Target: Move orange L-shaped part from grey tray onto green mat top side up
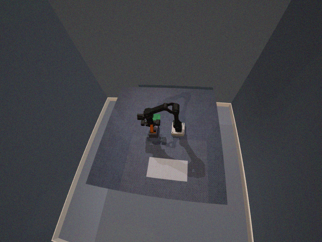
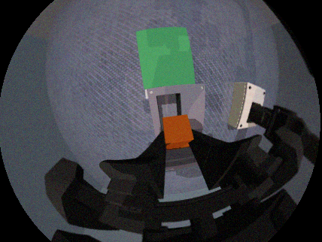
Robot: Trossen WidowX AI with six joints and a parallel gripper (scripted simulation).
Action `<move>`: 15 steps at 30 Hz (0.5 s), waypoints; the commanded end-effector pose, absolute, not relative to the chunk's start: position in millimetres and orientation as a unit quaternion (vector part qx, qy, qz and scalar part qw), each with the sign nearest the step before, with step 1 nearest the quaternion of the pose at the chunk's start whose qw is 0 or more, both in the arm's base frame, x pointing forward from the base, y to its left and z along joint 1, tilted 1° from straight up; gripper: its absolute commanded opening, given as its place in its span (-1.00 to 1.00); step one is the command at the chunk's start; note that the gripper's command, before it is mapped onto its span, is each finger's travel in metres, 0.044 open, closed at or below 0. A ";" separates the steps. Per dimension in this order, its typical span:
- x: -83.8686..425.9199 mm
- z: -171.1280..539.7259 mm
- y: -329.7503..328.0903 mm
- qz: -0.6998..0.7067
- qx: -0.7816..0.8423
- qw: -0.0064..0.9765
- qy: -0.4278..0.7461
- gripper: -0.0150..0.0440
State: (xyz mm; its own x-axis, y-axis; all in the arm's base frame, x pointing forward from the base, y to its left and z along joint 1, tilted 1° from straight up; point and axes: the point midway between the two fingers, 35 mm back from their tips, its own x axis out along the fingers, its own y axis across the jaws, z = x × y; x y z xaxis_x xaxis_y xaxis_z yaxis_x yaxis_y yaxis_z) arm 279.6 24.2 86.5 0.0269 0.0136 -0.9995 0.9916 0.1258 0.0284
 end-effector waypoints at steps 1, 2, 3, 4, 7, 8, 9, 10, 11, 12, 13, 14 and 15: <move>280.8 96.8 24.4 -0.454 0.482 0.537 0.523 -0.49; 280.8 98.3 24.4 -0.454 0.482 0.537 0.523 -0.49; 280.7 99.8 24.4 -0.454 0.482 0.537 0.523 -0.49; 280.6 101.3 24.4 -0.454 0.482 0.537 0.523 -0.49; 280.4 105.8 24.3 -0.454 0.482 0.537 0.523 -0.49; 280.3 107.4 24.3 -0.454 0.482 0.536 0.523 -0.49; 280.2 109.1 24.2 -0.454 0.482 0.536 0.523 -0.49; 280.2 110.6 24.2 -0.454 0.482 0.536 0.523 -0.49; 280.1 112.2 24.2 -0.454 0.482 0.536 0.523 -0.49; 280.0 113.8 24.2 -0.454 0.482 0.536 0.523 -0.49; 280.0 115.5 24.1 -0.454 0.482 0.536 0.523 -0.49; 279.9 116.9 24.1 -0.454 0.482 0.536 0.523 -0.49; 279.8 118.4 24.1 -0.454 0.482 0.536 0.523 -0.49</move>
State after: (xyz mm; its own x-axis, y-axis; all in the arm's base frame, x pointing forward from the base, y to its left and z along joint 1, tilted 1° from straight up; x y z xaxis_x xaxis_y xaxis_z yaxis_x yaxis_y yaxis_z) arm 278.7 22.9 109.5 0.0246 0.0088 -0.9997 0.9919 0.1242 0.0255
